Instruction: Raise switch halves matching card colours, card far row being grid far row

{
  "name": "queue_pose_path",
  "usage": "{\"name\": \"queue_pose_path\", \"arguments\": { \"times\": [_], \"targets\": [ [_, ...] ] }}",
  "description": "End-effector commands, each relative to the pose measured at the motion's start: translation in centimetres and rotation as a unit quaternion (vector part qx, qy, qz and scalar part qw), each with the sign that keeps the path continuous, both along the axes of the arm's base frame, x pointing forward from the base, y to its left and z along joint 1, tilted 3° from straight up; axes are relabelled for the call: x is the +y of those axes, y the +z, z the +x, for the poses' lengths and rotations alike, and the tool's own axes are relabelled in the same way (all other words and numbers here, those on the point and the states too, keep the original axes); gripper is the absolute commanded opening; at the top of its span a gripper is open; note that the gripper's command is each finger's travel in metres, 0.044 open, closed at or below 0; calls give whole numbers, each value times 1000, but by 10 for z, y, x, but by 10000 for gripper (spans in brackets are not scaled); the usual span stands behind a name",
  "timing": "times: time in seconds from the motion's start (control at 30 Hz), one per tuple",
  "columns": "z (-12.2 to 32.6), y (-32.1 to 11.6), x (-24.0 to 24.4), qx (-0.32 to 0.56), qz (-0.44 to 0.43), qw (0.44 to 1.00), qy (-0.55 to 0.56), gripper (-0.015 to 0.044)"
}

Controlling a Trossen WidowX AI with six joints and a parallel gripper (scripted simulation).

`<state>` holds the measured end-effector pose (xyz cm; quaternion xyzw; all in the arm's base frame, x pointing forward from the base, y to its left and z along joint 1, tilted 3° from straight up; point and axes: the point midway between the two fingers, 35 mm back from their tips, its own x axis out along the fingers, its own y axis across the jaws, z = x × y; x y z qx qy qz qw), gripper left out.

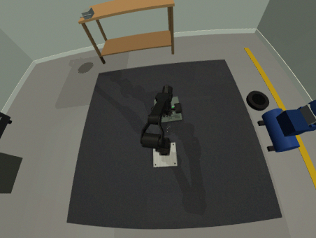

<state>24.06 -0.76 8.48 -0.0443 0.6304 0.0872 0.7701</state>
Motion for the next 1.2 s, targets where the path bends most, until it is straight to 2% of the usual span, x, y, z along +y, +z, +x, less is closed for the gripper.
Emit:
{"name": "queue_pose_path", "arguments": {
  "times": [0.0, 1.17],
  "targets": [
    [-2, -10, 1, 9, 2, 1000, -1, 0],
    [-1, -13, 1, 9, 2, 1000, -1, 0]
  ]
}}
